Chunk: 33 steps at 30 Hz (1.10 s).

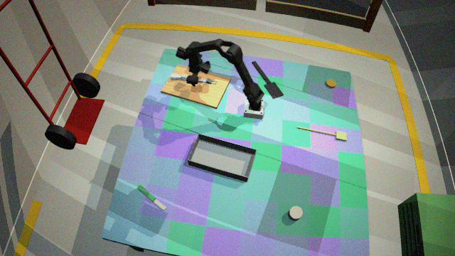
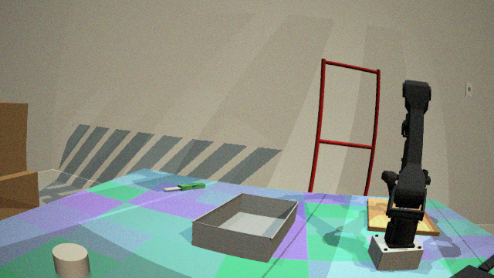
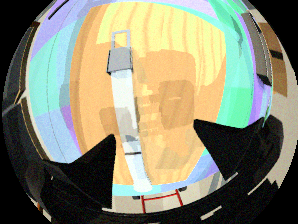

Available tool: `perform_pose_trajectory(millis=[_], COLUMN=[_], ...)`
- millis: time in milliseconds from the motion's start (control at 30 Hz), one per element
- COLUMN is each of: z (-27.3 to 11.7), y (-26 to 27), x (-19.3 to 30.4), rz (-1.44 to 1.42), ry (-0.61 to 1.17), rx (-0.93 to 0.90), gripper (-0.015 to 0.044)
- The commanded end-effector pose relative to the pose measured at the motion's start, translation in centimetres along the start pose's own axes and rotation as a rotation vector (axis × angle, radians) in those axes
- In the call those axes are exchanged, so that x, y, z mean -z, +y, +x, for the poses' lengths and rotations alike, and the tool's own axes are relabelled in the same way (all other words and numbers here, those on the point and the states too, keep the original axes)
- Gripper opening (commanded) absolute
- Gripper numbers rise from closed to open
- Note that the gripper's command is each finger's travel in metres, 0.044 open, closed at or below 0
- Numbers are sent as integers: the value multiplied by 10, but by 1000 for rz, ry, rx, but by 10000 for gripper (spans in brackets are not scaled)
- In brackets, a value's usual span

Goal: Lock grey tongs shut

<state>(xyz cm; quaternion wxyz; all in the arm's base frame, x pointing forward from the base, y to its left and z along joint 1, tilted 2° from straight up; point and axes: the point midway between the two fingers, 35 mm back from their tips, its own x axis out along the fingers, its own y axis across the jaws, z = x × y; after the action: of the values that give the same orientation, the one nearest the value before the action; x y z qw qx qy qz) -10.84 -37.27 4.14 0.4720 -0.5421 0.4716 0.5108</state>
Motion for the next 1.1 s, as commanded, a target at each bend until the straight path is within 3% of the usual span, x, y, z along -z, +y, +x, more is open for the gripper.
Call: perform_pose_trajectory(millis=[0, 433, 667, 867, 1067], z=[-11, -110, -117, -158, -160], y=[-1, -36, -36, -37, -38], x=[-9, -143, -144, -143, -143], rz=[0, 3, 4, 5, 5], ry=[-1, -12, -10, 3, 4], rx=[2, -2, -2, -5, -5], gripper=[440, 440, 440, 440, 440])
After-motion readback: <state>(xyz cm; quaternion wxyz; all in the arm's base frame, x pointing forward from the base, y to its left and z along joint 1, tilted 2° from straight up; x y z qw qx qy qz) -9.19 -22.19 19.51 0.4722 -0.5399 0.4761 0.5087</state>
